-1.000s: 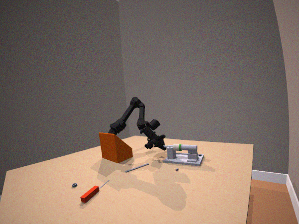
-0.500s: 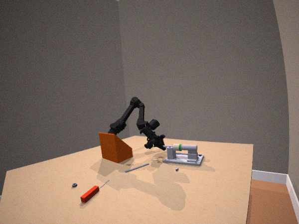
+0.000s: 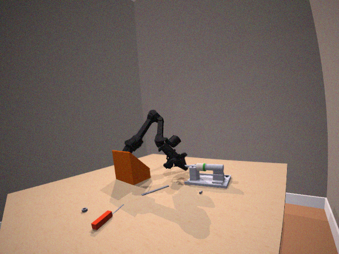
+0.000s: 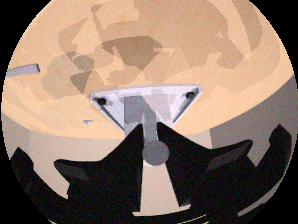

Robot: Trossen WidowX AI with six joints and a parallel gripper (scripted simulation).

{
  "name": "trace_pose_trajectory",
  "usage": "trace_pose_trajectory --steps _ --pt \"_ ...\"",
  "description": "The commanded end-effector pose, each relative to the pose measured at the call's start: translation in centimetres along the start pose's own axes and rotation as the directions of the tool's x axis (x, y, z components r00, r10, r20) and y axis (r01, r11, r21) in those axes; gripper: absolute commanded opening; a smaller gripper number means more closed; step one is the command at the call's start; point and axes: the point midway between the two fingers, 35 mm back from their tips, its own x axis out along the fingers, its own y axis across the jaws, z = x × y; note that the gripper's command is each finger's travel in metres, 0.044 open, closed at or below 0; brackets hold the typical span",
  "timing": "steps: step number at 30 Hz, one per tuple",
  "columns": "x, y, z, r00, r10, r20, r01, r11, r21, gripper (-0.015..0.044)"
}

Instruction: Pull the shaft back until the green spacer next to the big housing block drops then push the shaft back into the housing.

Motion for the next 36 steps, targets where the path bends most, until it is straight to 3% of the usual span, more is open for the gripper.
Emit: trace_pose_trajectory --steps 1,36 --pt "-0.04 -0.02 0.06 1.000 -0.002 0.001 0.002 1.000 0.003 0.0000" --pt "-0.32 -0.02 0.34 1.000 -0.002 0.002 0.002 1.000 0.003 0.0000"
